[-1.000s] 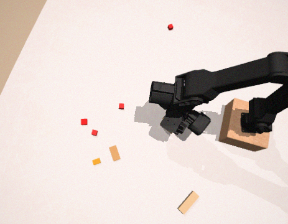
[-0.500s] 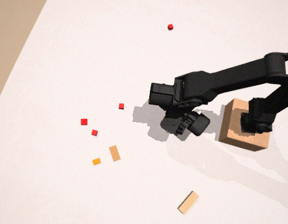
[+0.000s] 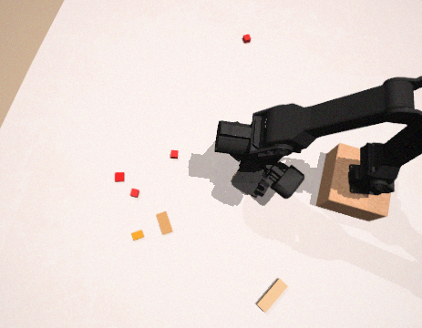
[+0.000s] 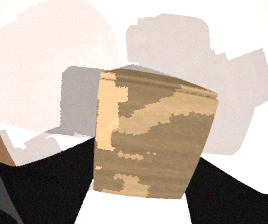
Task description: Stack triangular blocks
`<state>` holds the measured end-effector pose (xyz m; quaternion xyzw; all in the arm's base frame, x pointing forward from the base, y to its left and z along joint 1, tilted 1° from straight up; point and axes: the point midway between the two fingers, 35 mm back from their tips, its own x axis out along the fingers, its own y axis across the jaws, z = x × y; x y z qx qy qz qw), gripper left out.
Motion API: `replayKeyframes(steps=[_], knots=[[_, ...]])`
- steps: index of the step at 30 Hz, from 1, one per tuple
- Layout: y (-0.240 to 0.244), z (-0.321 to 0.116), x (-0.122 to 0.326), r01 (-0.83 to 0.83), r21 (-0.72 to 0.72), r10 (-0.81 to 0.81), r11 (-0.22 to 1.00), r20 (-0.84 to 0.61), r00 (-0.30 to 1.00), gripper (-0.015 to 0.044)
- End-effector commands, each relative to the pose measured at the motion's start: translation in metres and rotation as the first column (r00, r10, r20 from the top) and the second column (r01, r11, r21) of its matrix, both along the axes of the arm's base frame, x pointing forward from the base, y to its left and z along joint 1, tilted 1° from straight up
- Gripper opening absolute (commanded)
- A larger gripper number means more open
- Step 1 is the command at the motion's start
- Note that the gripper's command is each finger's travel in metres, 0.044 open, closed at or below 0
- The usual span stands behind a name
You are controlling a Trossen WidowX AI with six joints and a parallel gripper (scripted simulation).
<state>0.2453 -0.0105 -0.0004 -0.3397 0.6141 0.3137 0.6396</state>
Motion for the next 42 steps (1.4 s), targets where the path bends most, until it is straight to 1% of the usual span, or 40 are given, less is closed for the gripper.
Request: replayKeyframes(steps=[1, 32, 42], knots=[[-0.0004, -0.0006, -0.0001, 0.005, -0.003, -0.005, 1.0, 0.0, 1.0, 0.0], [0.0002, -0.002, 0.0, 0.006, -0.004, -0.006, 1.0, 0.002, 1.0, 0.0], [0.0005, -0.0016, 0.0, 0.0, -0.001, 0.0, 1.0, 0.0, 1.0, 0.0263]])
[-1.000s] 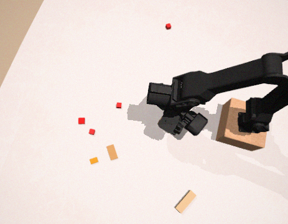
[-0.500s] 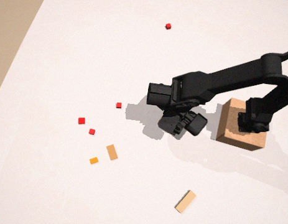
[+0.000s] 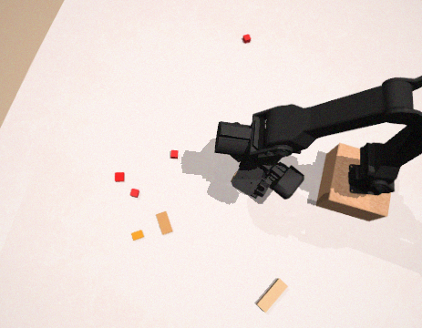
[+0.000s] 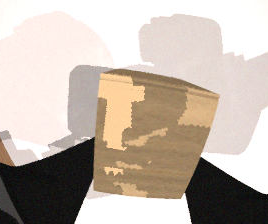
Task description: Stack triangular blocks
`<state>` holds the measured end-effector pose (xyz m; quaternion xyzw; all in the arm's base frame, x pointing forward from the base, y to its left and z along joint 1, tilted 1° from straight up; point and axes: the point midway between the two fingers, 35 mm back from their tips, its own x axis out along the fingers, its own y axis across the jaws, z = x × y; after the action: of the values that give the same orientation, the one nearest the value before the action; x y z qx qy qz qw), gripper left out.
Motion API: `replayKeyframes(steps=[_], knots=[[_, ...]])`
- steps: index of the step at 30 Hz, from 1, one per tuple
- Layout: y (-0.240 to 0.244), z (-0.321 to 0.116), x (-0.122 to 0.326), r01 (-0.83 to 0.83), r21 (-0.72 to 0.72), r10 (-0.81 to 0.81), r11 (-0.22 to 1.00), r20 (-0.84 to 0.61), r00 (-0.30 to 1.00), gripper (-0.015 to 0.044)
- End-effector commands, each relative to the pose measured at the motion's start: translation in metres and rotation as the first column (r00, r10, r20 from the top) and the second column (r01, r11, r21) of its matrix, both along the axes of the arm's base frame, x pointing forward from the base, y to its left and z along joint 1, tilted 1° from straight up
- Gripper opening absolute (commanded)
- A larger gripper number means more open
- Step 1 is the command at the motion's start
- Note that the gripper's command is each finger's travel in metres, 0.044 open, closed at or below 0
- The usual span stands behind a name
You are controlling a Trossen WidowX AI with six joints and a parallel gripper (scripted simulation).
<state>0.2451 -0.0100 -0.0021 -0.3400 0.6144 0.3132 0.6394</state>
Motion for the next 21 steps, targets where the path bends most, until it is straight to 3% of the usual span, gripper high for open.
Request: replayKeyframes(steps=[1, 7, 15, 21], knots=[[0.0, 0.0, 0.0, 0.0, 0.0, 0.0, 1.0, 0.0, 1.0, 0.0289], [0.0, 0.0, 0.0, 0.0, 0.0, 0.0, 1.0, 0.0, 1.0, 0.044], [0.0, 0.003, 0.001, 0.0, 0.0, 0.0, 1.0, 0.001, 1.0, 0.044], [0.001, 0.087, 0.001, 0.0, 0.0, 0.0, 1.0, 0.001, 1.0, 0.044]])
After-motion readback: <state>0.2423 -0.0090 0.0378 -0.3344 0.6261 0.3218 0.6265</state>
